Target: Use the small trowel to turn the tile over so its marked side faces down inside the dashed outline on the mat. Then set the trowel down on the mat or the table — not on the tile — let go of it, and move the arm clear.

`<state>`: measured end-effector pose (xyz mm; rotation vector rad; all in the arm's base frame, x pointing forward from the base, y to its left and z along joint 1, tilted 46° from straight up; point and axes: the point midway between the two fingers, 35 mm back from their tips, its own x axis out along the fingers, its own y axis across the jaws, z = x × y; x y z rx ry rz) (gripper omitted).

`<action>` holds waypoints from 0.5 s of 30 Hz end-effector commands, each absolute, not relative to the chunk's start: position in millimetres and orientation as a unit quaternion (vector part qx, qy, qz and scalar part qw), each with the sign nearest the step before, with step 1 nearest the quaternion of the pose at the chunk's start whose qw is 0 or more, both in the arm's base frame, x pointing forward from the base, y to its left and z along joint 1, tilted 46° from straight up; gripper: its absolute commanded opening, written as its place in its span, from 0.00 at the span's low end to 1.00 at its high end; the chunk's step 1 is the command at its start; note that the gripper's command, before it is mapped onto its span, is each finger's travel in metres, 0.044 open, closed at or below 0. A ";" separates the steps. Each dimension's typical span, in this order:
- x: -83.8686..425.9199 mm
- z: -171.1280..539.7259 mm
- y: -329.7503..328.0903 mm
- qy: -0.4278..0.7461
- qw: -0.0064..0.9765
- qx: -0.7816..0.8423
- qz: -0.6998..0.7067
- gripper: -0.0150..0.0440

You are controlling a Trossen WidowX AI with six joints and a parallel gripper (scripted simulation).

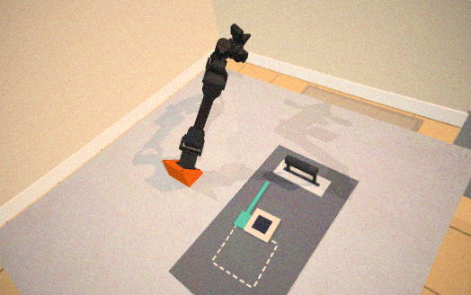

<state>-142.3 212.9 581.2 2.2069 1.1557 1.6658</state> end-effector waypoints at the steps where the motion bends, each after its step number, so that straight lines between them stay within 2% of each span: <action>1: -142.4 581.1 212.9 0.385 0.072 0.734 0.554 0.25; 8: -142.4 581.1 212.9 0.385 0.072 0.734 0.554 0.25; 12: -142.4 581.1 212.9 0.385 0.072 0.734 0.554 0.42; 15: -142.4 581.1 212.9 0.385 0.072 0.734 0.554 0.42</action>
